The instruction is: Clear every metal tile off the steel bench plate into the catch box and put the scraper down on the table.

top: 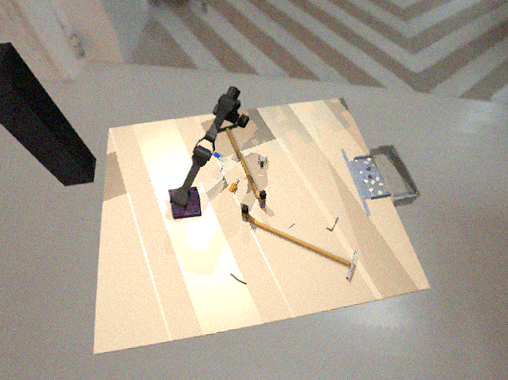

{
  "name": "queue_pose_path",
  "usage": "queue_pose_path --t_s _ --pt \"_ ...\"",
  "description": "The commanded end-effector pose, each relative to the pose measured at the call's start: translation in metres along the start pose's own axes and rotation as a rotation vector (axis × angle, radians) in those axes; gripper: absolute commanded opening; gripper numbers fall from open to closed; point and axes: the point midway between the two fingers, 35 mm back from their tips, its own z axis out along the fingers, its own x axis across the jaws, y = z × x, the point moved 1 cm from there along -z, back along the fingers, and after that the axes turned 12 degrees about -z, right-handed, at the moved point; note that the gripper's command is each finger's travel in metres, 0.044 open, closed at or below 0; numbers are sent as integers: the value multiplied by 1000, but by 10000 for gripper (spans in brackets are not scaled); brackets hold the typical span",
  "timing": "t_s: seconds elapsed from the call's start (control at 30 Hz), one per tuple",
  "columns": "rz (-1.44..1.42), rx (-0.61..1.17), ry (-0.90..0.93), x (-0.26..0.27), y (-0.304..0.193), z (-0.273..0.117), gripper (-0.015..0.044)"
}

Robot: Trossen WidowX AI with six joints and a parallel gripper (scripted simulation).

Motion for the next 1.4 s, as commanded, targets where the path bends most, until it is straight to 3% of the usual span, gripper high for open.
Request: queue_pose_path --t_s 0.0,0.73,1.37 --pt "5 37 -2 5 -5 10 0" --pt "38 219 -12 30 -32 46 0" --pt "39 223 -13 30 -40 81 0"
